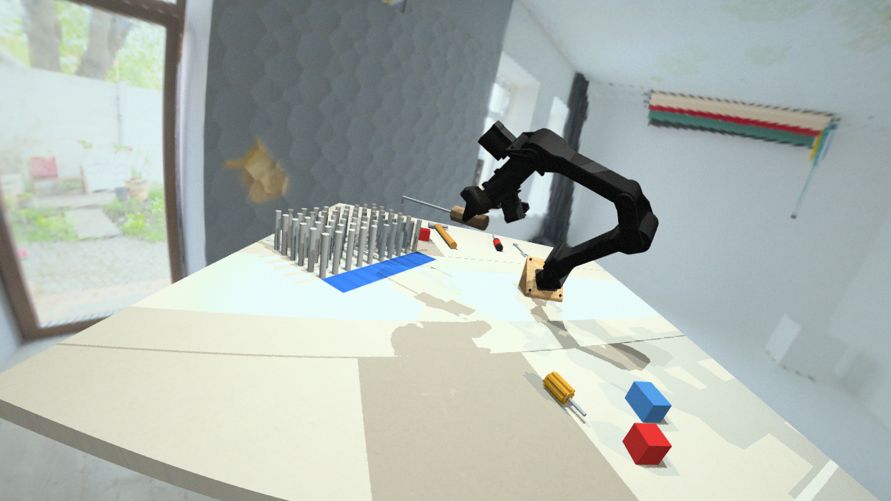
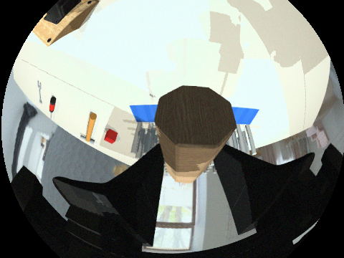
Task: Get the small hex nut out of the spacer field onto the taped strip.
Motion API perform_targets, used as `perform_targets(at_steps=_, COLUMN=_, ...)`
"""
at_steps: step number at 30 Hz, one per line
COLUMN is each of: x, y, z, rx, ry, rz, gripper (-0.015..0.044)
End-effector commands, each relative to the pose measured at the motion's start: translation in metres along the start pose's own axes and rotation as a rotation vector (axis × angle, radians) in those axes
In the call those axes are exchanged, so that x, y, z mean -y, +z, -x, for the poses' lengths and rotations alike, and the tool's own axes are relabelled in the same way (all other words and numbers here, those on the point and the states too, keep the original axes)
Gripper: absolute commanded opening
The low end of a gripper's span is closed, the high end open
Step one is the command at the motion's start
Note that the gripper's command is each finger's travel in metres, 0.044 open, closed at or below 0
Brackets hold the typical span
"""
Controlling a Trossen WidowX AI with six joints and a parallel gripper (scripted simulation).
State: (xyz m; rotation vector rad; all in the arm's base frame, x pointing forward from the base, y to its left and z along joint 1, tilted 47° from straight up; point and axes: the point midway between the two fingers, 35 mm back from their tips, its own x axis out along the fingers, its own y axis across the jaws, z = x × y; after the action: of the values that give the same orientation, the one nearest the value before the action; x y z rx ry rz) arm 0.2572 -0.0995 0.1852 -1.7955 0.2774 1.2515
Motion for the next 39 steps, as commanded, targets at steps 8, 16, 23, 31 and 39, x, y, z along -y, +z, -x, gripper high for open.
perform_targets(at_steps=8, x=-0.001, y=0.003, z=-0.012, rx=-0.003, ry=0.018, rz=0.046, gripper=0.0)
perform_targets(at_steps=16, x=0.006, y=0.019, z=-0.048, rx=-0.002, ry=0.028, rz=0.048, gripper=0.0)
perform_targets(at_steps=23, x=0.012, y=0.038, z=-0.077, rx=-0.004, ry=0.028, rz=0.05, gripper=0.0)
perform_targets(at_steps=31, x=0.015, y=0.063, z=-0.107, rx=-0.007, ry=0.019, rz=0.048, gripper=0.0)
perform_targets(at_steps=39, x=0.015, y=0.085, z=-0.129, rx=-0.009, ry=0.005, rz=0.041, gripper=0.0)
